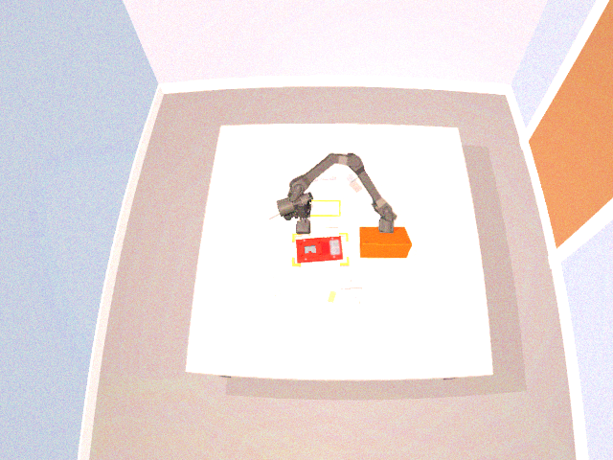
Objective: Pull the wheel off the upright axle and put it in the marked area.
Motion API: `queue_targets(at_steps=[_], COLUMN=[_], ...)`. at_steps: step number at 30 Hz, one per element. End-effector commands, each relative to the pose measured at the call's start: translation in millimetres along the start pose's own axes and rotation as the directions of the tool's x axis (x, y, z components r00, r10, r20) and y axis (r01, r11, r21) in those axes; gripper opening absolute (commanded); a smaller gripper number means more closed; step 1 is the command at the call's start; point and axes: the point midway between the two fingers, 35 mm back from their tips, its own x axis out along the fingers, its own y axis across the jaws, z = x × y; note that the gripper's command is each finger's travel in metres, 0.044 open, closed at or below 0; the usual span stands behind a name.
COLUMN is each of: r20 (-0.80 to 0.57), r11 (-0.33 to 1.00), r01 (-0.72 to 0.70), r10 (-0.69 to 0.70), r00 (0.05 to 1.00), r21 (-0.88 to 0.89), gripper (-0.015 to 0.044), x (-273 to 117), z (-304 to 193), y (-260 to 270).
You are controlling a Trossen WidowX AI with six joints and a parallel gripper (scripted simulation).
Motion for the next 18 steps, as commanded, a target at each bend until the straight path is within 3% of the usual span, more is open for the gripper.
queue_targets(at_steps=[1, 18], r20=[0.016, 0.016], r11=[1.0, 1.0], r01=[-0.005, -0.005], r10=[0.005, 0.005], r00=[1.0, 1.0], r21=[-0.003, -0.004], gripper=[0.0, 0.0], x=[-10.2, -15.8], z=[0.0, -0.1], y=[1.8, 1.9])
